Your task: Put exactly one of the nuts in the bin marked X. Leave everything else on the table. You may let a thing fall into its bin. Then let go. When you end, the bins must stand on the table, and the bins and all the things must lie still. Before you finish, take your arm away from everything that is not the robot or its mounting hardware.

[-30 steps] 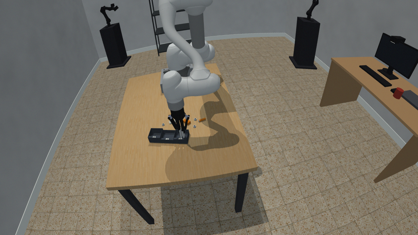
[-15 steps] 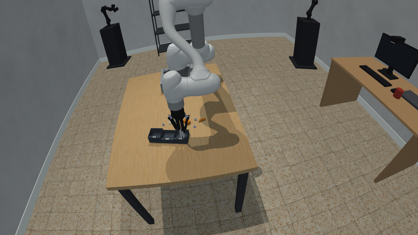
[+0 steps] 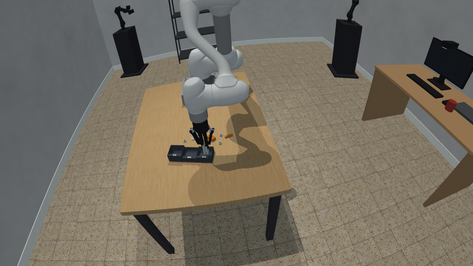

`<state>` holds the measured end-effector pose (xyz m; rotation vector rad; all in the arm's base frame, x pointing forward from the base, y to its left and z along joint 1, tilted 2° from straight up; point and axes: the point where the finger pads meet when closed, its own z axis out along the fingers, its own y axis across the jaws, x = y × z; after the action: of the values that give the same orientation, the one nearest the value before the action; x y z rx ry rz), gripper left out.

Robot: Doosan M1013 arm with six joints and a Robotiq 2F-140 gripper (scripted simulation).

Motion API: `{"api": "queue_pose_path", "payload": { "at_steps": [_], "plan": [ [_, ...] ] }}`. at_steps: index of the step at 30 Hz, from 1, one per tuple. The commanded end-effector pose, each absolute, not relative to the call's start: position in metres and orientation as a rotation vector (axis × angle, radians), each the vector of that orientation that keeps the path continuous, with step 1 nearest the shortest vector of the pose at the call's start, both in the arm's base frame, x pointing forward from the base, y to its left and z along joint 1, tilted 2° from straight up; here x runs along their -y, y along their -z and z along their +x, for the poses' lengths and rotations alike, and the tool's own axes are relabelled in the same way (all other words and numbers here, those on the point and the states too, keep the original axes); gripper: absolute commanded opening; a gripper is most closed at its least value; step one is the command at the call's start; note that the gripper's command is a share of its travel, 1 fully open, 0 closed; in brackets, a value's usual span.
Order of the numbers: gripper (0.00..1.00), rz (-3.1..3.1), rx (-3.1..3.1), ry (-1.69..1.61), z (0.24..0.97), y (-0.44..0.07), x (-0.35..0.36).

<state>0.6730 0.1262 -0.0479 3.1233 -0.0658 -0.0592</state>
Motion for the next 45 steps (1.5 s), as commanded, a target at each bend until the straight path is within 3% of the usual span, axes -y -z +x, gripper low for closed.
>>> {"api": "queue_pose_path", "payload": {
  "at_steps": [1, 22, 34, 43, 44, 45],
  "plan": [
    [0.05, 3.123, 0.066, 0.059, 0.673, 0.046, -0.126],
    [0.05, 3.123, 0.066, 0.059, 0.675, 0.003, -0.127],
    [0.05, 3.123, 0.066, 0.059, 0.679, -0.097, -0.129],
    [0.05, 3.123, 0.066, 0.059, 0.679, -0.108, -0.129],
    [0.19, 3.125, -0.012, 0.06, 0.674, -0.104, -0.123],
    [0.19, 3.125, -0.091, 0.06, 0.67, -0.1, -0.117]
  ]
}}
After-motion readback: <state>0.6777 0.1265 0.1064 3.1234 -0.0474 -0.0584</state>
